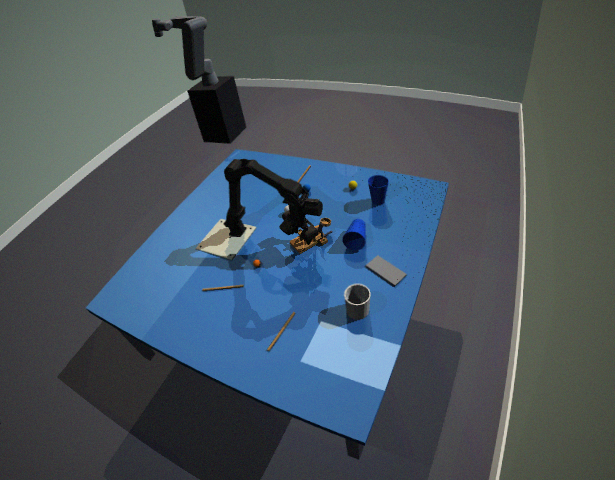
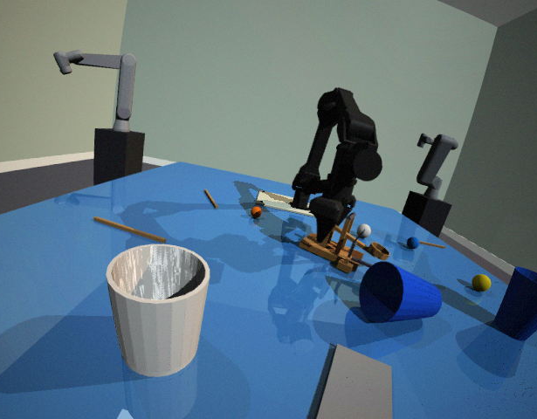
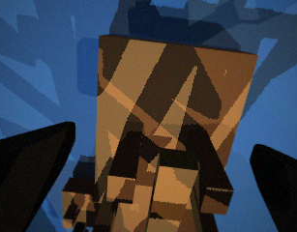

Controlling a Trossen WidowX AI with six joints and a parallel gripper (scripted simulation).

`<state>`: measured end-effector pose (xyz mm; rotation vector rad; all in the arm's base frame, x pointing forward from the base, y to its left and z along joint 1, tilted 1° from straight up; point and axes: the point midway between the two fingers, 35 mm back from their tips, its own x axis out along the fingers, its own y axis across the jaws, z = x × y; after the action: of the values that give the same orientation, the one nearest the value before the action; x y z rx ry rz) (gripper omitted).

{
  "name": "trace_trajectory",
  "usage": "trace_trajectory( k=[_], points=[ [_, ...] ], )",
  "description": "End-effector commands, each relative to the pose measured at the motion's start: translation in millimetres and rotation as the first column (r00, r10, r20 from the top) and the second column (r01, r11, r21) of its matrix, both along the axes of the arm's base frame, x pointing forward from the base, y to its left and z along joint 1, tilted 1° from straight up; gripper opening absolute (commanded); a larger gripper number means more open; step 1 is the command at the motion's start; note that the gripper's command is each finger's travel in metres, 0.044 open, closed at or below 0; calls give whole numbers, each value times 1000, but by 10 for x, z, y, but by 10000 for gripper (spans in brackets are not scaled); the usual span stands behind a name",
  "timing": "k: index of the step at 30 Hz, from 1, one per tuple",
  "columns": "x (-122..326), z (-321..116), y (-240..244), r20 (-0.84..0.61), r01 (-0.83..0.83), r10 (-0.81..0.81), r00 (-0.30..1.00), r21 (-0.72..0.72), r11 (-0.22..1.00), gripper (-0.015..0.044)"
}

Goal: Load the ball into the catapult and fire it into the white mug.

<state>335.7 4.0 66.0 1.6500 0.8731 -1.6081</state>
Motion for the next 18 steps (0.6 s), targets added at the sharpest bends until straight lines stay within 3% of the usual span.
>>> trace_trajectory(
  k=[1,4,15,18],
  points=[
    [-27,-56,-11,-10,1,-2,1000,-6,1000,440],
    [-27,-56,-11,-10,1,-2,1000,-6,1000,440],
    [-5,-24,0,-2,0,0,1000,0,1000,151],
    [-5,-24,0,-2,0,0,1000,0,1000,131]
  ],
)
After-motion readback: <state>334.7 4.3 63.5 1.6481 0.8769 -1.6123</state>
